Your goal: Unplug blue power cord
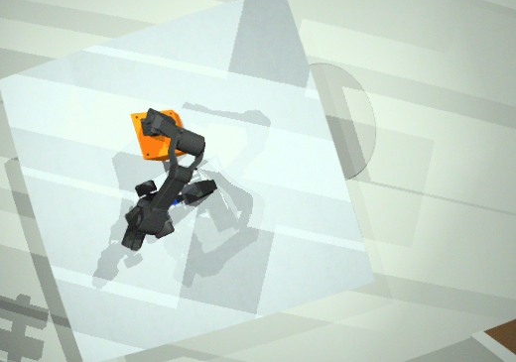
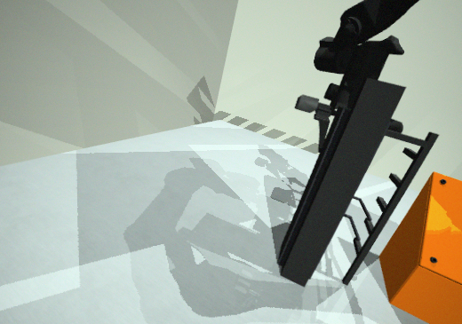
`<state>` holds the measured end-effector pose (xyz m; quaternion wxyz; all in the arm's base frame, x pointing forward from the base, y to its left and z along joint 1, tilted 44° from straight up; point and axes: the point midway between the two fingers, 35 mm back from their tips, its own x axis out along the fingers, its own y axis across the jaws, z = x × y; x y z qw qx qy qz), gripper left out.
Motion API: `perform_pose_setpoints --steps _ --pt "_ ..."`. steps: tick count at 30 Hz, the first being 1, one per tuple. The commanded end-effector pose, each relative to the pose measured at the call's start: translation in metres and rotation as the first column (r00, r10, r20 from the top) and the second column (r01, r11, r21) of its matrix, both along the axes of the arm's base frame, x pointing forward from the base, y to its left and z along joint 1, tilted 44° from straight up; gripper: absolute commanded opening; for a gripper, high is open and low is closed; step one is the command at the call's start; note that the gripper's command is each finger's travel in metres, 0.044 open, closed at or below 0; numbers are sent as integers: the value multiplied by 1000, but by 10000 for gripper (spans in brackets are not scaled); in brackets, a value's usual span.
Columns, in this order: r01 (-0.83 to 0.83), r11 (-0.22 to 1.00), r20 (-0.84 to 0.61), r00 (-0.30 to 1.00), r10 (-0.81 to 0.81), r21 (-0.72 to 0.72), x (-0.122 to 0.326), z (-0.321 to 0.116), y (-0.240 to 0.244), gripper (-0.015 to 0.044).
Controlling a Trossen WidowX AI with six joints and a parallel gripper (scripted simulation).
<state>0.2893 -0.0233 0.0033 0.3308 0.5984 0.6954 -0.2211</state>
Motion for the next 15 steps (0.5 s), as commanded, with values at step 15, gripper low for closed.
perform_pose_setpoints --steps 15 --pt "-1 1000 4 1000 1 -1 -4 15 14 160"
